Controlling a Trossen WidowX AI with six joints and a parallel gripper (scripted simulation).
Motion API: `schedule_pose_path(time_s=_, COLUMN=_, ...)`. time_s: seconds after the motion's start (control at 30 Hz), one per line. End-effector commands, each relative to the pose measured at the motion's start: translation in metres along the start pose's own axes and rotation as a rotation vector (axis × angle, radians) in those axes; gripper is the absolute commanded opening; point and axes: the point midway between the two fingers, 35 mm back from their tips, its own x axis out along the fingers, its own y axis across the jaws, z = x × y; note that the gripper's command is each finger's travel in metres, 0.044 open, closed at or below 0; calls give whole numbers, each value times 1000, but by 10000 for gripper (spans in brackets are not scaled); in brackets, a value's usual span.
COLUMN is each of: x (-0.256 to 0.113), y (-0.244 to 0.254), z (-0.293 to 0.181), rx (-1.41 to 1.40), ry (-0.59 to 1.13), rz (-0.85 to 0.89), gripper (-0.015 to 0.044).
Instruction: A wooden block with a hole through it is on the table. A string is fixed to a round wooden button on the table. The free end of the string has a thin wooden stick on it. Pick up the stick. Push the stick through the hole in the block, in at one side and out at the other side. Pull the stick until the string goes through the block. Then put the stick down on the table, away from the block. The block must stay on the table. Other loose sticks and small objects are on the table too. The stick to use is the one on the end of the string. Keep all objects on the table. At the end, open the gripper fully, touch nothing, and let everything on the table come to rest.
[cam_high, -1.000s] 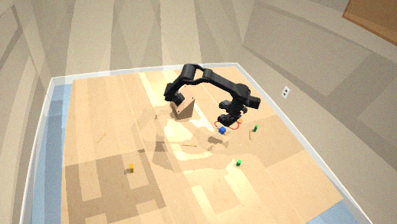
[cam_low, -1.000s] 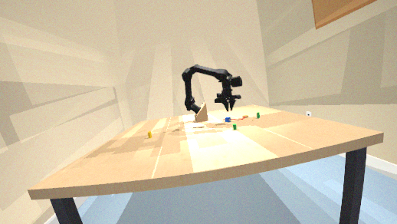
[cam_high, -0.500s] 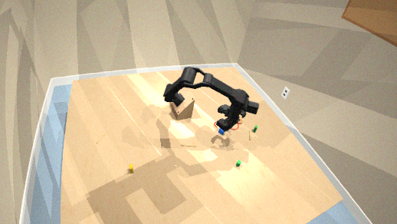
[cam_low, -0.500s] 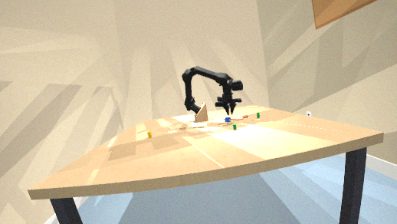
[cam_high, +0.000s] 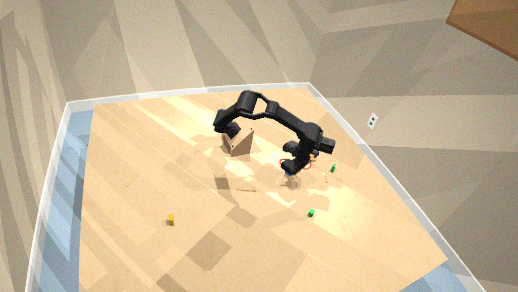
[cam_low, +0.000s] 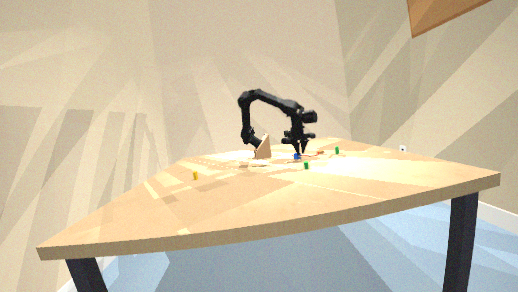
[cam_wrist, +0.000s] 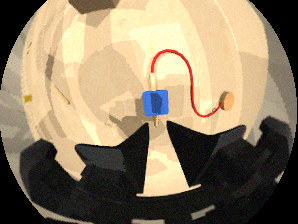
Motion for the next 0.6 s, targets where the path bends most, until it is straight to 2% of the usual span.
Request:
schedule_pose_path(time_s=0.0, x=7, y=0, z=1, rx=-7, ry=2, rz=6, gripper=120)
schedule_pose_path(time_s=0.37, x=19, y=1, z=2, rx=-6, ry=1, rz=7, gripper=120)
schedule_pose_path(time_s=0.5, x=18, y=1, z=2, rx=0, ry=-3, rz=2, gripper=15)
schedule_pose_path(time_s=0.57, x=18, y=1, z=2, rx=0, ry=-3, rz=2, gripper=0)
